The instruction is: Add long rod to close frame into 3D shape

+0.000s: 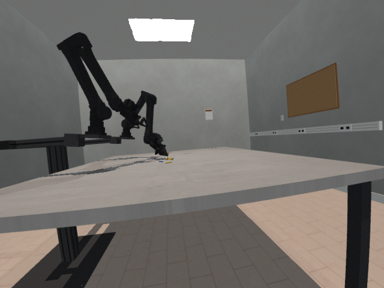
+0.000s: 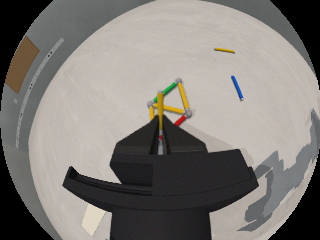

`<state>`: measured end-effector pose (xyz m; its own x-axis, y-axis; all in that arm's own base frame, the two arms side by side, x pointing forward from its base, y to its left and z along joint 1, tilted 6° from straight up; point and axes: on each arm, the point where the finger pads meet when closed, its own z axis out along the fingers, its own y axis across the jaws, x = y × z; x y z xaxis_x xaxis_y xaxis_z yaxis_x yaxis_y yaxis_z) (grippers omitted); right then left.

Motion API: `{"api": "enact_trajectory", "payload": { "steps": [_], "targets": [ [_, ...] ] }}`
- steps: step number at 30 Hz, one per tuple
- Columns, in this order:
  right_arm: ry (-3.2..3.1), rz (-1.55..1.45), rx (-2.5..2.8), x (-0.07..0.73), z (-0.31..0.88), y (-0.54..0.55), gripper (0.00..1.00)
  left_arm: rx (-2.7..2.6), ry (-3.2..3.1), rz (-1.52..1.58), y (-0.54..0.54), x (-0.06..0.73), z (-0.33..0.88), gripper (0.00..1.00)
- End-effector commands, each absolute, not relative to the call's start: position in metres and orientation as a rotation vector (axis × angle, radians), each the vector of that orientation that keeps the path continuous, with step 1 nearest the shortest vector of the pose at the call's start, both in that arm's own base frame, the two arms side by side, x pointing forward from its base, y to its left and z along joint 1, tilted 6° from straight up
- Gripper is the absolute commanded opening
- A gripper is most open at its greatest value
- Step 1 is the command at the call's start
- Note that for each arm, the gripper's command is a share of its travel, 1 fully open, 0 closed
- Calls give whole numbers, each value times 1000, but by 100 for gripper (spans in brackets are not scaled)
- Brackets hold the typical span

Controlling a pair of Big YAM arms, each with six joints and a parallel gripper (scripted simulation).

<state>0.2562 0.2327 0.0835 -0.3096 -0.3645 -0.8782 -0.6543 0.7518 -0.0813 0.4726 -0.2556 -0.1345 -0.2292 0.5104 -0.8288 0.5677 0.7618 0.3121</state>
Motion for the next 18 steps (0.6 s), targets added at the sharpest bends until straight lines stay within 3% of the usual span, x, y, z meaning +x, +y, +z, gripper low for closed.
{"api": "enact_trajectory", "payload": {
  "steps": [1, 18],
  "targets": [
    [1900, 366, -765, 262, 95, 238, 100, 808, 1843, -55, -249, 480, -128, 0],
    [1900, 366, -765, 262, 95, 238, 100, 799, 1831, -55, -242, 480, -135, 0]
  ]
}}
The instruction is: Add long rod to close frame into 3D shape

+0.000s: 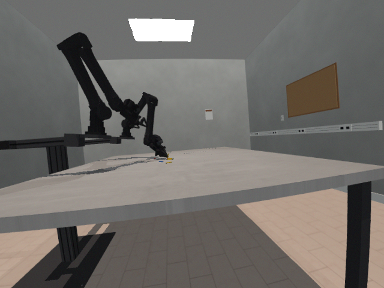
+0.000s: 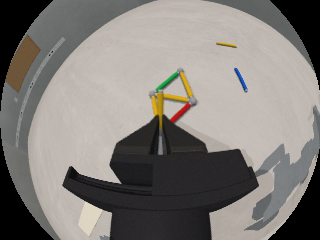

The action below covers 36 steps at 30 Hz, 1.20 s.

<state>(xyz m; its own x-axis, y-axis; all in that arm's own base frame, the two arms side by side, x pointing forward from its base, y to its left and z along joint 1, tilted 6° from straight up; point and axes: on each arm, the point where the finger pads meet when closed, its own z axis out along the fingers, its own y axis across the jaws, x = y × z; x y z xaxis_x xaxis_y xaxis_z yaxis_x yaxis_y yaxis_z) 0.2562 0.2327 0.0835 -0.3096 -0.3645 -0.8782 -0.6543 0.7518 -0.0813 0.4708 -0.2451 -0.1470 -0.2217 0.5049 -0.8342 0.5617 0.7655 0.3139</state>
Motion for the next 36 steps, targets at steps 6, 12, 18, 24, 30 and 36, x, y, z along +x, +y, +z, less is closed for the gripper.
{"api": "enact_trajectory", "payload": {
  "steps": [6, 12, 18, 24, 30, 36],
  "targets": [
    [1900, 366, -765, 262, 95, 238, 100, 803, 1835, -56, -242, 478, -139, 0],
    [1907, 356, -740, 277, 100, 240, 100, 807, 1844, -66, -246, 475, -139, 0],
    [1973, 313, -662, 318, 96, 235, 100, 807, 1844, -66, -246, 475, -139, 0],
    [2077, 231, -537, 393, 76, 214, 100, 807, 1844, -66, -246, 475, -139, 0],
    [2163, 157, -409, 463, 41, 179, 100, 807, 1844, -66, -246, 475, -139, 0],
    [2229, 98, -335, 495, 6, 151, 100, 807, 1844, -66, -246, 475, -139, 0]
  ]
}}
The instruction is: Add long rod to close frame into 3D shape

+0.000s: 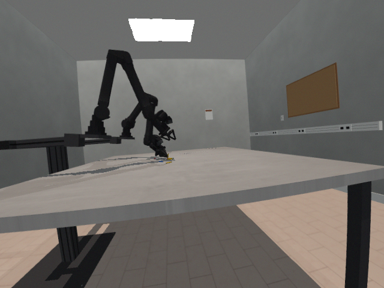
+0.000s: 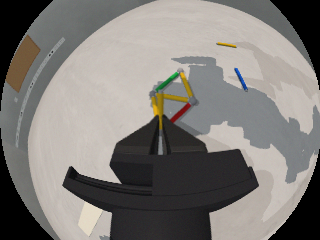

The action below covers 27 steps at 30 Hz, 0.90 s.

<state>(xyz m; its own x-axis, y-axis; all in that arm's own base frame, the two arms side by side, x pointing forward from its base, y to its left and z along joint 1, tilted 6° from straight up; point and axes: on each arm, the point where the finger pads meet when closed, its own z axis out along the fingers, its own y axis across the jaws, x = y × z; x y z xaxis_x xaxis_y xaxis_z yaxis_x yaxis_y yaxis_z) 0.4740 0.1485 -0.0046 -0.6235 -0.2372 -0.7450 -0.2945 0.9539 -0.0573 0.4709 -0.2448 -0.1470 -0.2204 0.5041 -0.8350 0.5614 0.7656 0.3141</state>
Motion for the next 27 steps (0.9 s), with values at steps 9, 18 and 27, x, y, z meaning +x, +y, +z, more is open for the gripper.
{"api": "enact_trajectory", "payload": {
  "steps": [9, 18, 27],
  "targets": [
    [2370, 107, -444, 478, -59, 172, 100, 807, 1844, -66, -246, 475, -139, 0],
    [2363, 102, -428, 479, -56, 167, 100, 807, 1844, -66, -246, 475, -139, 0],
    [2482, 198, -185, 478, -75, 159, 36, 807, 1844, -66, -246, 475, -139, 0]
  ]
}}
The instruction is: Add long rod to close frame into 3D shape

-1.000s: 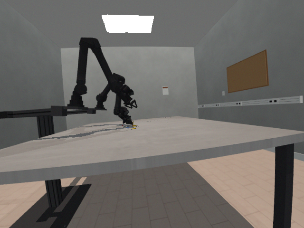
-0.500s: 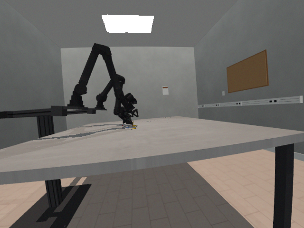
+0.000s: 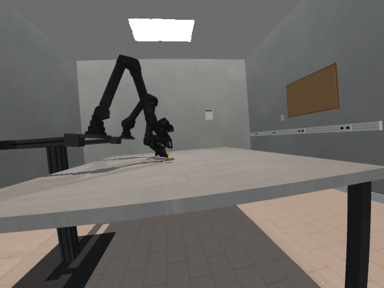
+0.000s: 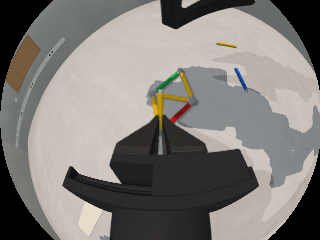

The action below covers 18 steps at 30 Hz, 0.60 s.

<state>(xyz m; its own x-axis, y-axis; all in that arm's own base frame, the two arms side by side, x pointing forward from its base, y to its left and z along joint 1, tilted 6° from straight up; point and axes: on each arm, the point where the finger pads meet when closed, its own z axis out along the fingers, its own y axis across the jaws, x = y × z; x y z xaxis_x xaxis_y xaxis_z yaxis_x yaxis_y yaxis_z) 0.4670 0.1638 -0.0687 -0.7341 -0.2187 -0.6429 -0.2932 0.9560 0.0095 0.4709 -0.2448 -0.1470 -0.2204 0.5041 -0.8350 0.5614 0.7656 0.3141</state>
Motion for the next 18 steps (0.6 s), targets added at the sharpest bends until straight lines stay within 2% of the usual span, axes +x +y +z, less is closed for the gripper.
{"api": "enact_trajectory", "payload": {
  "steps": [1, 18],
  "targets": [
    [2517, 236, -111, 480, -79, 159, 36, 807, 1844, -66, -246, 475, -139, 0],
    [2780, 554, 730, 489, -112, 159, 36, 807, 1844, -66, -246, 475, -139, 0]
  ]
}}
